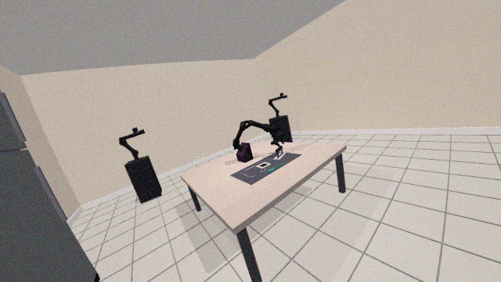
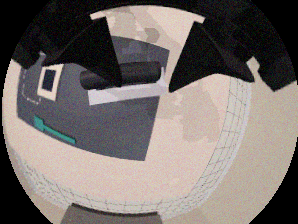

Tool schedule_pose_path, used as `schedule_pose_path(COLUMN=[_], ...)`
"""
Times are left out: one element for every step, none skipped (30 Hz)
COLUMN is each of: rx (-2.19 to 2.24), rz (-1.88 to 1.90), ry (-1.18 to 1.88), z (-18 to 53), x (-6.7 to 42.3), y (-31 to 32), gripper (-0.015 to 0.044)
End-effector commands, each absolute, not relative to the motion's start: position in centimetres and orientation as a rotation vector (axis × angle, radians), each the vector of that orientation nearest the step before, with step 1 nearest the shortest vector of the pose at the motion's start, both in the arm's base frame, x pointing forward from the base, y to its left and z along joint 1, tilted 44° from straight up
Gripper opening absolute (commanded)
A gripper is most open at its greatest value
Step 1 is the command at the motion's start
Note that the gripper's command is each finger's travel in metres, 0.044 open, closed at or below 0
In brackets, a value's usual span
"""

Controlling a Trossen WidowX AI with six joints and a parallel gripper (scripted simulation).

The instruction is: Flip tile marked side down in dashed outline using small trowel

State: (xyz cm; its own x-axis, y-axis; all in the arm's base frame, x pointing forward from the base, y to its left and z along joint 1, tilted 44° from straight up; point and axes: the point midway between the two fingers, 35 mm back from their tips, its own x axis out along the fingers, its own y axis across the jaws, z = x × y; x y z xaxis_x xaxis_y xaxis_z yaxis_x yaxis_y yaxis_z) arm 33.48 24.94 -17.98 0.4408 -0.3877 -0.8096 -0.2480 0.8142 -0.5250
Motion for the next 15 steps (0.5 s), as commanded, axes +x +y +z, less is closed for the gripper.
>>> schedule_pose_path(rx=[-0.702, -0.723, -0.749, -0.776, -0.803, -0.831, -0.858, -0.886, -0.913, -0.941, -0.969, -0.998, -1.026, -1.055, -1.083], rz=[-0.052, -0.033, -0.009, 0.015, 0.039, 0.063, 0.087, 0.110, 0.133, 0.156, 0.178, 0.201, 0.222, 0.244, 0.265], ry=[1.124, 1.121, 1.116, 1.111, 1.105, 1.098, 1.092, 1.084, 1.077, 1.068, 1.059, 1.050, 1.040, 1.030, 1.019], z=[-17.97, -17.99, -18.01, -18.03, -18.05, -18.06, -18.06, -18.06, -18.06, -18.05, -18.07, -18.08, -18.08, -18.08, -18.08], x=[33.43, 33.41, 33.38, 33.36, 33.33, 33.30, 33.27, 33.24, 33.20, 33.17, 33.13, 33.09, 33.05, 33.01, 32.97], y=[24.78, 24.77, 24.75, 24.74, 24.72, 24.70, 24.68, 24.66, 24.63, 24.61, 24.60, 24.59, 24.57, 24.56, 24.54], gripper=[0.0300, 0.0300, 0.0300, 0.0300, 0.0300, 0.0300, 0.0300, 0.0300, 0.0300, 0.0300, 0.0300, 0.0300, 0.0300, 0.0300, 0.0300])
